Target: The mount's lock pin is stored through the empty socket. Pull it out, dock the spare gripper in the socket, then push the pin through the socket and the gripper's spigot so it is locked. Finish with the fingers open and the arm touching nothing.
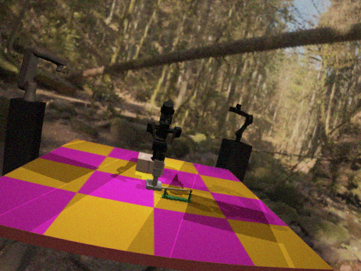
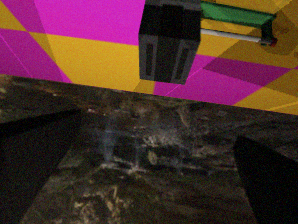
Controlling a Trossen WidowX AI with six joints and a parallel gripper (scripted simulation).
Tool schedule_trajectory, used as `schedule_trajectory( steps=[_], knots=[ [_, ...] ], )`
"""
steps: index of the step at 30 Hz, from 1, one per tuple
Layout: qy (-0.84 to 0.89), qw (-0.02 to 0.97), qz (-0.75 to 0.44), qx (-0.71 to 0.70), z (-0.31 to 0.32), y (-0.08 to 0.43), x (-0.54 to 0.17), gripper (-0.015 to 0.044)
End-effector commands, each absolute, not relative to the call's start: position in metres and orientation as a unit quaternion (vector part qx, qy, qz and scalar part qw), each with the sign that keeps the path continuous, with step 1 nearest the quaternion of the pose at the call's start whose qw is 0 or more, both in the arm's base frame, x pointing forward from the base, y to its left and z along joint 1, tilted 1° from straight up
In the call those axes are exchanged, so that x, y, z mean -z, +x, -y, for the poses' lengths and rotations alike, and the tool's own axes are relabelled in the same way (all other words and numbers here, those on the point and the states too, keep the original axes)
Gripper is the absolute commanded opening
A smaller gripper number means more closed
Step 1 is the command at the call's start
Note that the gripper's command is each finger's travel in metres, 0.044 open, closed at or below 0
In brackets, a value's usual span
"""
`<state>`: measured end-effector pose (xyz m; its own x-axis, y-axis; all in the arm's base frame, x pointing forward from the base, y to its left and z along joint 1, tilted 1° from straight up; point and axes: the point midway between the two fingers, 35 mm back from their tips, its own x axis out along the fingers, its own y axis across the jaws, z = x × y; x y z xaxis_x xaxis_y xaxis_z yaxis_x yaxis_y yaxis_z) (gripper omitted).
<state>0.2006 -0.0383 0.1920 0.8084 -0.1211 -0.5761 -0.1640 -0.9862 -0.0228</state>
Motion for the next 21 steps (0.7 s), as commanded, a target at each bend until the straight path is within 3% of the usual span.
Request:
schedule_trajectory(
  steps=[1, 9, 16, 21],
  knots=[
    [-0.951, 0.032, -0.061, -0.301, 0.032, 0.202, -0.191, 0.0387],
    [-0.946, -0.014, 0.111, -0.303, -0.045, 0.211, -0.197, 0.0180],
    [-0.943, -0.028, 0.131, -0.303, -0.054, 0.211, -0.198, 0.0180],
    [-0.902, -0.230, 0.184, -0.316, -0.051, 0.226, -0.205, 0.0180]
  ],
)
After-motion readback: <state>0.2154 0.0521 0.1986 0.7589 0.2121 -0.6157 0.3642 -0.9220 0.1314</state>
